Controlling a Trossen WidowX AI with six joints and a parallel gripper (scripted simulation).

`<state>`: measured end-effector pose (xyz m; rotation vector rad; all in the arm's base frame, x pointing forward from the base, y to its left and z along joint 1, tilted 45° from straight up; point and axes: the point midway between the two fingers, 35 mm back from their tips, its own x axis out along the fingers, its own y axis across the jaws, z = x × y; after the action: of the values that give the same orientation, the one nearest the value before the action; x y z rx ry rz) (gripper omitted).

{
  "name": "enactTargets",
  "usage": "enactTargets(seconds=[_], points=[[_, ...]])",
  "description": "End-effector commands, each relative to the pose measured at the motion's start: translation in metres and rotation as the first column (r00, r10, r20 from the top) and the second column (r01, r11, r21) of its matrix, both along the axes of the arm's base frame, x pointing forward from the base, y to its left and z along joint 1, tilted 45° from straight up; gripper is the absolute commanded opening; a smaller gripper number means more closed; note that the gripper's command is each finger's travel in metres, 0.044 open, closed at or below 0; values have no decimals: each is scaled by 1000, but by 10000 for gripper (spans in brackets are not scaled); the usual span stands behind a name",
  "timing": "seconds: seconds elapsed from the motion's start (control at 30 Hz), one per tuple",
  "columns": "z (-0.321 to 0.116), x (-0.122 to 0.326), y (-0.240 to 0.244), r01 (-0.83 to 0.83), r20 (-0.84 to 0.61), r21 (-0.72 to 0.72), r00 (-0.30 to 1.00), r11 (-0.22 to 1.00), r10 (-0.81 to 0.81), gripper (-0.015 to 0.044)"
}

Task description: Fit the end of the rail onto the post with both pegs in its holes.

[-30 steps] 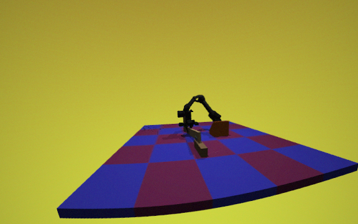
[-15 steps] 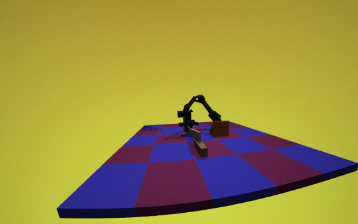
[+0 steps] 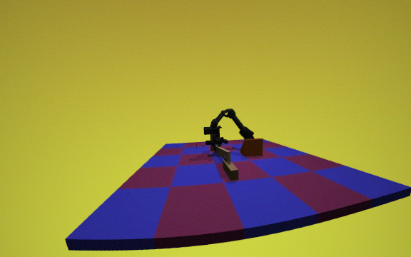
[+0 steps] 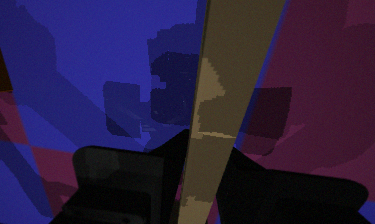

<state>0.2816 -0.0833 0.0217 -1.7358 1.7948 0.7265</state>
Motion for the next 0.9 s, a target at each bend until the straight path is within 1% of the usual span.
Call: enactTargets(seconds=[0.0,0.87], points=[[3,3,5,-10,4,2,1000,1000,10,0],[12,7,14,-10,4,3,1000,1000,10,0]])
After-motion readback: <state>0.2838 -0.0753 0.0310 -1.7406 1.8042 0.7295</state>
